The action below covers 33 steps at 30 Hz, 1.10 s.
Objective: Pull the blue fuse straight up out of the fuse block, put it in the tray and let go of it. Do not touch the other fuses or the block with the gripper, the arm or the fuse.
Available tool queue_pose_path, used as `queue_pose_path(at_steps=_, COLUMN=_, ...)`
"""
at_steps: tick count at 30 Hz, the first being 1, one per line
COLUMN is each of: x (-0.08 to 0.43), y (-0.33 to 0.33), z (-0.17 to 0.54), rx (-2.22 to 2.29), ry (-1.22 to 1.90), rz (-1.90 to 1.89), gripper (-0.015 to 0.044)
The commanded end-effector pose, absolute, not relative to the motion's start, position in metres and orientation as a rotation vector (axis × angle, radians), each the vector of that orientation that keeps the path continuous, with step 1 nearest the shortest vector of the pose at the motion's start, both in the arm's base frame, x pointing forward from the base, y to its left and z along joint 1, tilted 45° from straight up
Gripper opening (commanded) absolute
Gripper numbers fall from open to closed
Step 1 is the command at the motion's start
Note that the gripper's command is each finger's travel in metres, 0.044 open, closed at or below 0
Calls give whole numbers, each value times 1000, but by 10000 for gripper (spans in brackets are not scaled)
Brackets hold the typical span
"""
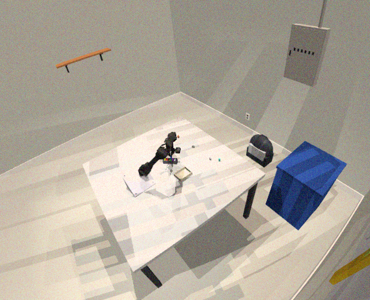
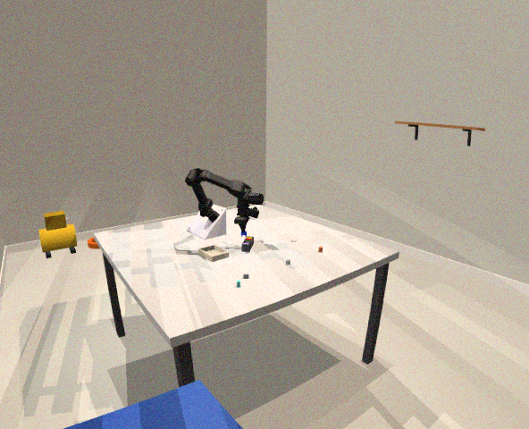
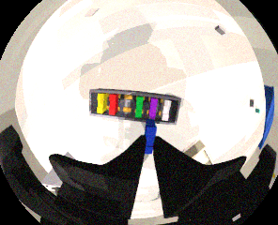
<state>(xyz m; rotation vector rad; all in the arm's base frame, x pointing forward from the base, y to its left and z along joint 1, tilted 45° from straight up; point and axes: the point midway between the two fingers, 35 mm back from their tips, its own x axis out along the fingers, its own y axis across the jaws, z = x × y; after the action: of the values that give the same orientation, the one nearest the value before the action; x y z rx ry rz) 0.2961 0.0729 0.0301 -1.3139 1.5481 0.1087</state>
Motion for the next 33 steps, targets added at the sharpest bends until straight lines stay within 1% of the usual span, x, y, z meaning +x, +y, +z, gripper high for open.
queue_pose_path(at_steps=1, x=306, y=55, z=54, rx=-1313, ry=1534, rz=113, gripper=0)
queue_pose_path(at_steps=11, x=315, y=-1, z=108, rx=-1316, ry=1531, rz=109, gripper=0)
queue_pose_path(at_steps=20, x=307, y=-52, z=155, rx=-1332, ry=1536, rz=83, gripper=0)
queue_pose_path(at_steps=33, x=308, y=-63, z=151, rx=-1333, ry=1537, rz=80, gripper=0)
